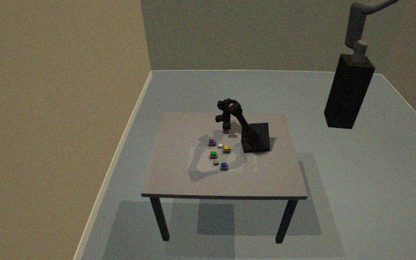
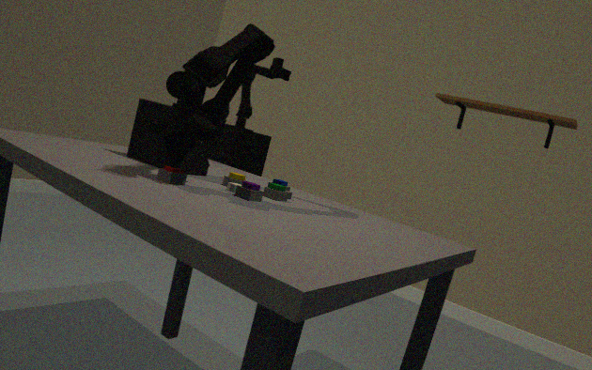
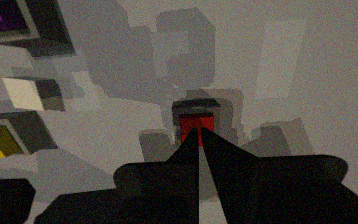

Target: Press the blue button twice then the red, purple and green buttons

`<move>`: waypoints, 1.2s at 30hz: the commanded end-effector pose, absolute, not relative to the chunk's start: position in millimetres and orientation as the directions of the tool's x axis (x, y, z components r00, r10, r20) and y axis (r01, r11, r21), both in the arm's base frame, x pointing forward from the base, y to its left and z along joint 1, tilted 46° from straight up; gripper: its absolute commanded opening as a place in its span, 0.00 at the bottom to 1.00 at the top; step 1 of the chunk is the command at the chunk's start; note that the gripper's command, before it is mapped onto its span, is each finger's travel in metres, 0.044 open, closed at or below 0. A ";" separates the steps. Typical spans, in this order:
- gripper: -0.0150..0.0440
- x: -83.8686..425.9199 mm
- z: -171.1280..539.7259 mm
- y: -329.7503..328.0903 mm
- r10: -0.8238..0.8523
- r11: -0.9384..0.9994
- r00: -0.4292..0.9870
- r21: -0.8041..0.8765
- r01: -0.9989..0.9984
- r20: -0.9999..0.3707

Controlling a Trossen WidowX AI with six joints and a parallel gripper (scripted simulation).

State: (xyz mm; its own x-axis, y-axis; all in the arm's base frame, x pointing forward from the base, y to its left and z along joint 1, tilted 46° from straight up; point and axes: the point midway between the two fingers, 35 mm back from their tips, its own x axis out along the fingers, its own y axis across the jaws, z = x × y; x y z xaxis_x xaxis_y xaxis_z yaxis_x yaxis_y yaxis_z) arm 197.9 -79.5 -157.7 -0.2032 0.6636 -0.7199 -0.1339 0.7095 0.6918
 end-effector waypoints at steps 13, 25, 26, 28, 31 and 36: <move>0.29 196.3 -159.1 -76.9 0.668 0.707 -0.205 0.696 -0.127 -0.715; 0.29 203.1 -135.6 -99.4 0.667 0.708 -0.205 0.695 -0.126 -0.716; 0.29 203.8 -134.0 -101.2 0.667 0.708 -0.205 0.695 -0.126 -0.716; 0.29 209.0 -120.6 -115.1 0.666 0.709 -0.206 0.694 -0.126 -0.717; 0.29 215.4 -93.5 -139.5 0.666 0.709 -0.206 0.694 -0.125 -0.717; 0.29 215.7 -91.5 -141.1 0.666 0.709 -0.206 0.694 -0.125 -0.717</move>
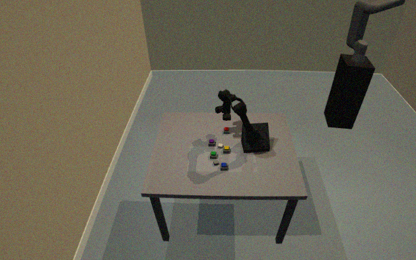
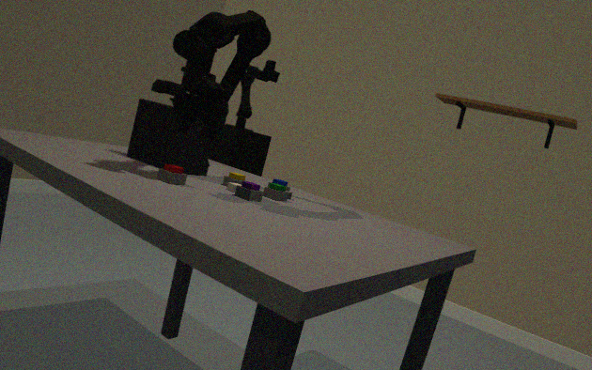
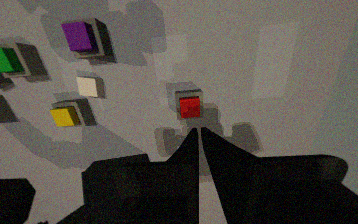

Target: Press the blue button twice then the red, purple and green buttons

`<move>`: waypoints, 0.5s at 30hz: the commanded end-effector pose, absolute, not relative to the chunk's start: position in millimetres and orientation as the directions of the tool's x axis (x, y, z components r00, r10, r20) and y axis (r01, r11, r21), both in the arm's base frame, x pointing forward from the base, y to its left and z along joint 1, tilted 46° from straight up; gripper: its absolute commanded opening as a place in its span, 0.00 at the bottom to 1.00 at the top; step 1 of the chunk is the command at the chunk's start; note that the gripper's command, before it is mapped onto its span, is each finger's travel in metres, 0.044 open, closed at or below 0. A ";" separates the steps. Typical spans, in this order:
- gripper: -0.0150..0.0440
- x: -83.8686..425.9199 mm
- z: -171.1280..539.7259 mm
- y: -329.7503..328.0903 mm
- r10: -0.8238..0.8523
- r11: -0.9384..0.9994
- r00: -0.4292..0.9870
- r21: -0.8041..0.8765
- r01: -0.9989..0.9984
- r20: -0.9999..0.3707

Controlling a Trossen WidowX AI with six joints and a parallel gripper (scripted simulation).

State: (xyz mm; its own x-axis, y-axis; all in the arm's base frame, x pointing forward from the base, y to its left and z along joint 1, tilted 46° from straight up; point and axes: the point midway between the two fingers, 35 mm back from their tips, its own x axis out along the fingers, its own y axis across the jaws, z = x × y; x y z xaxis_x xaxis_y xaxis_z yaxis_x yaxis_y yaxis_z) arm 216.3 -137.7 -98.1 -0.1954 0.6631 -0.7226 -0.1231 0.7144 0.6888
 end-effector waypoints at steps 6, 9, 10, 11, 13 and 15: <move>0.29 269.7 -50.5 -90.7 0.657 0.719 -0.199 0.683 -0.125 -0.727; 0.29 288.8 -30.1 -61.5 0.660 0.716 -0.198 0.687 -0.126 -0.724; 0.29 295.1 -22.0 -49.5 0.663 0.713 -0.198 0.690 -0.126 -0.722; 0.29 300.6 -13.8 -37.1 0.666 0.710 -0.199 0.693 -0.127 -0.719; 0.29 309.0 1.6 -13.3 0.673 0.702 -0.203 0.701 -0.127 -0.711; 0.29 311.0 6.3 -5.9 0.676 0.699 -0.205 0.704 -0.127 -0.708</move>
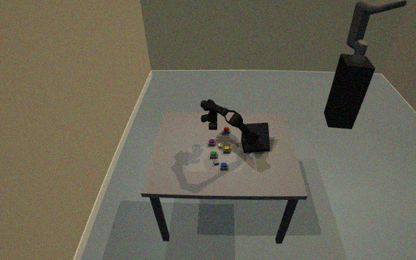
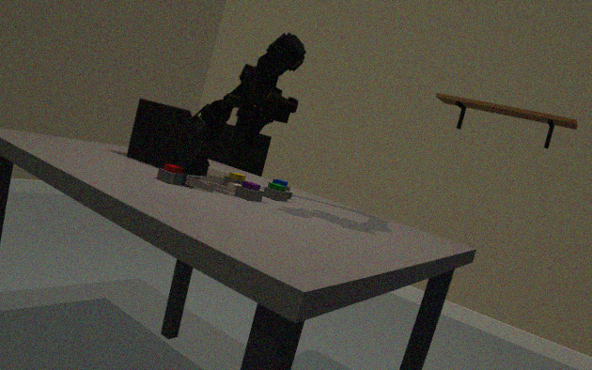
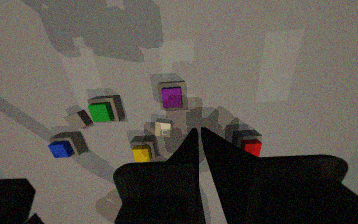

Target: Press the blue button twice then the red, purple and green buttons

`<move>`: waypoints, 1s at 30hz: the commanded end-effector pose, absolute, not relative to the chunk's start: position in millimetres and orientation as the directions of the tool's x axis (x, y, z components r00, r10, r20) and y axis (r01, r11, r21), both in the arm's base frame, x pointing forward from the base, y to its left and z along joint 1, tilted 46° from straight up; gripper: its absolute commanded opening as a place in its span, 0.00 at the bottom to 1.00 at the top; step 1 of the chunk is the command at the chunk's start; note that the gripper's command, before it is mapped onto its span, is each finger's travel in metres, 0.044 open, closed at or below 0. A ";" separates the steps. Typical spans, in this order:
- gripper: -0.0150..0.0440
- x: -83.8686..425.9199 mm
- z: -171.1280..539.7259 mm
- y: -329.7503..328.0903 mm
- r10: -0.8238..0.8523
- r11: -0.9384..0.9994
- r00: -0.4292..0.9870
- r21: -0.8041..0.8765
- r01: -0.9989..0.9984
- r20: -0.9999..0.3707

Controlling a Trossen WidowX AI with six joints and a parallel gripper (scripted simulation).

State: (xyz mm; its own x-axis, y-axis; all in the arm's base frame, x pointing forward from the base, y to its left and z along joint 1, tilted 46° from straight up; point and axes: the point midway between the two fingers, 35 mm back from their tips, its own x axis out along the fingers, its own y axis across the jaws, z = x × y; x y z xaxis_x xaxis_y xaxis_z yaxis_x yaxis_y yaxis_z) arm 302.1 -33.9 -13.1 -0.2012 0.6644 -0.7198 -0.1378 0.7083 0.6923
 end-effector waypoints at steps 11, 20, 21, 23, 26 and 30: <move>0.29 299.1 -35.4 34.6 0.678 0.697 -0.204 0.705 -0.128 -0.707; 0.29 297.7 -40.0 39.1 0.678 0.697 -0.204 0.706 -0.128 -0.706; 0.29 297.4 -41.1 40.3 0.678 0.697 -0.204 0.706 -0.128 -0.706; 0.29 296.9 -43.5 42.5 0.678 0.697 -0.204 0.706 -0.128 -0.706; 0.29 295.9 -47.0 45.9 0.678 0.697 -0.204 0.706 -0.128 -0.706; 0.29 294.6 -51.6 50.4 0.678 0.697 -0.204 0.706 -0.128 -0.706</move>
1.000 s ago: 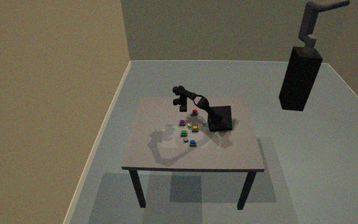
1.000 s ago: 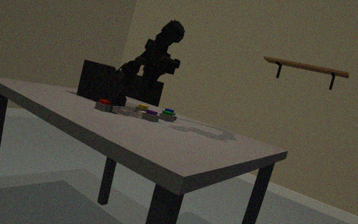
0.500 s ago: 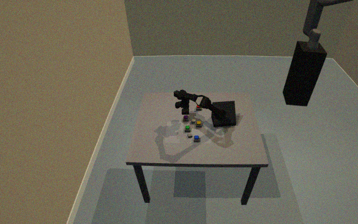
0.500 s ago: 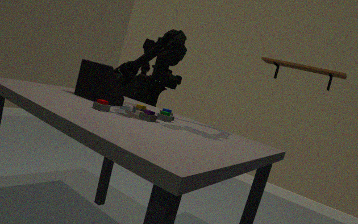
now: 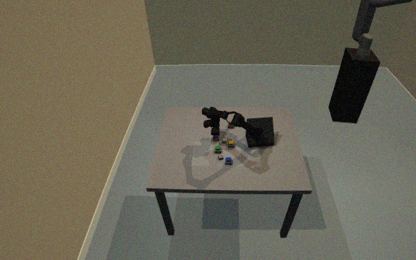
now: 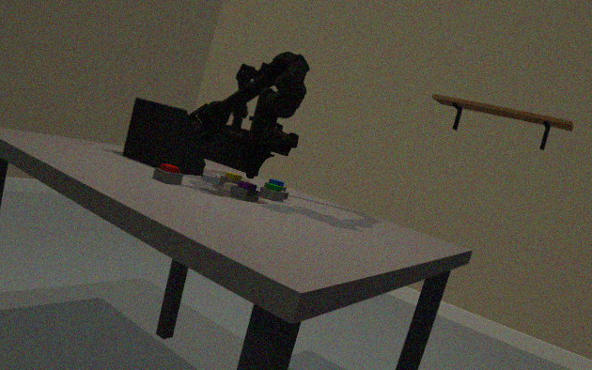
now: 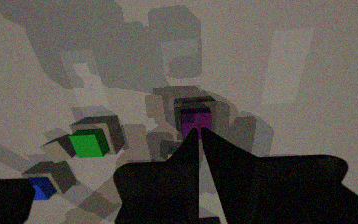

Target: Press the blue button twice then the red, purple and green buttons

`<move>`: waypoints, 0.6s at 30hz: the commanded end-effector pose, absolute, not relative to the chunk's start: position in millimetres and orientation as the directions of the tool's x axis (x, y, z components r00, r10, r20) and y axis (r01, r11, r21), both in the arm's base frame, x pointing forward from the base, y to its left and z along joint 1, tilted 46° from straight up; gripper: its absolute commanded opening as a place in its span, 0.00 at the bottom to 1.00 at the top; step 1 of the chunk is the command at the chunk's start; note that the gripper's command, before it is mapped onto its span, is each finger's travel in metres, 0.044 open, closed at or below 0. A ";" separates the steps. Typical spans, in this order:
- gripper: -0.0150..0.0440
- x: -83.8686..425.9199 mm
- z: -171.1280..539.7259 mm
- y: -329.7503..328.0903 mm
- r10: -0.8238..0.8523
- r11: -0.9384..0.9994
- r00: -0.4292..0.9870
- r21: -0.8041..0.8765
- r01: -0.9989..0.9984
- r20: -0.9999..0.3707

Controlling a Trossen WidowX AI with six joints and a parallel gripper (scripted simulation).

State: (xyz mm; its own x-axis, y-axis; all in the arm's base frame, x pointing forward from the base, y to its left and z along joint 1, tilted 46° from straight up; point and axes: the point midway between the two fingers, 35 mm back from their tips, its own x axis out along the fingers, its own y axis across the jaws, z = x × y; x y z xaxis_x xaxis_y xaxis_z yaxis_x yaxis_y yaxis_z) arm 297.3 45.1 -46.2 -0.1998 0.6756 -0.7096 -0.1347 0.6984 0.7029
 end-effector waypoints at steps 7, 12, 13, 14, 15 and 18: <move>0.29 291.8 -59.4 58.3 0.679 0.696 -0.204 0.707 -0.127 -0.705; 0.29 291.2 -61.0 59.9 0.679 0.696 -0.204 0.707 -0.127 -0.705; 0.29 291.2 -61.0 59.9 0.679 0.696 -0.204 0.707 -0.127 -0.705; 0.29 291.2 -61.0 59.9 0.679 0.696 -0.204 0.707 -0.127 -0.705; 0.29 291.2 -61.0 59.9 0.679 0.696 -0.204 0.707 -0.127 -0.705; 0.29 291.2 -61.0 59.9 0.679 0.696 -0.204 0.707 -0.127 -0.705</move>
